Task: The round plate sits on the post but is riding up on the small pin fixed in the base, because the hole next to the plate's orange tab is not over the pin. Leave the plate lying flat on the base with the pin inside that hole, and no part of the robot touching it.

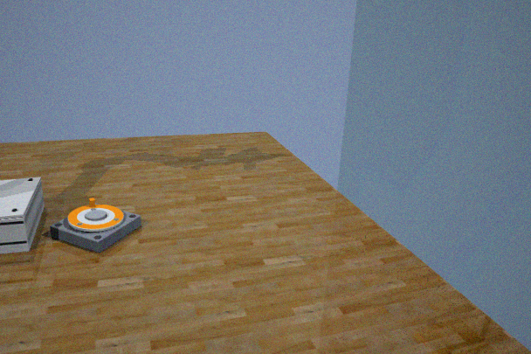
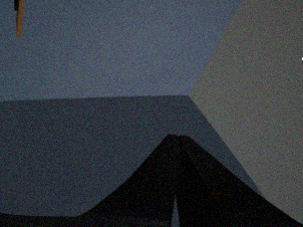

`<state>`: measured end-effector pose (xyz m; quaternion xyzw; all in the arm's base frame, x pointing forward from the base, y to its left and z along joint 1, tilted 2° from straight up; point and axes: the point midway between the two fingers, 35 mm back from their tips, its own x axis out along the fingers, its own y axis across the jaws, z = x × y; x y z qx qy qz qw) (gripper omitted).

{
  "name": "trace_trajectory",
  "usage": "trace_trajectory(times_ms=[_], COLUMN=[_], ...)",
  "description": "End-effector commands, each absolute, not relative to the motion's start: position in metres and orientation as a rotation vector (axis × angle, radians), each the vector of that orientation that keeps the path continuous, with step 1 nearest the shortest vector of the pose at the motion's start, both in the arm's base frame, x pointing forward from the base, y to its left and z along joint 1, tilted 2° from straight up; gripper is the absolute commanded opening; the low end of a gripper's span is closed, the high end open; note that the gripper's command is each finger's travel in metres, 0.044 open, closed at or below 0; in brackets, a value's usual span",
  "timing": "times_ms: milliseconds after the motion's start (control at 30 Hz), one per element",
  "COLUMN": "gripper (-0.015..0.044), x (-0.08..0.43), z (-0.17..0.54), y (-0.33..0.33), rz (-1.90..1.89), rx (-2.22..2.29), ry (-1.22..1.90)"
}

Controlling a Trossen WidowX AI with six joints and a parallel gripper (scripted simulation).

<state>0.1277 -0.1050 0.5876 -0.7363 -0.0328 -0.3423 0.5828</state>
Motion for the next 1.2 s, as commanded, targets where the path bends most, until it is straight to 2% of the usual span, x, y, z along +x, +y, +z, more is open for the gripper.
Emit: trace_trajectory(times_ms=[0,100,200,367,533,700,833,900,1067,1167], gripper=[0.0,0.0,0.0,0.0,0.0,0.0,0.0,0.0,0.0,0.0], x=[0.162,0.182,0.224,0.274,0.332,0.354,0.352,0.349,0.302,0.287], z=[0.548,0.526,0.478,0.412,0.316,0.235,0.162,0.147,0.065,0.056], y=[-0.158,-0.176,-0.195,-0.2,-0.174,-0.136,-0.089,-0.078,-0.013,-0.003], rz=[-0.675,-0.613,-0.488,-0.342,-0.152,-0.049,0.008,0.013,-0.032,-0.051], rx=[-1.378,-1.231,-0.971,-0.69,-0.393,-0.163,0.0,0.029,0.11,0.104], ry=[-0.053,-0.029,0.047,0.178,0.409,0.664,0.955,1.022,1.494,1.564])
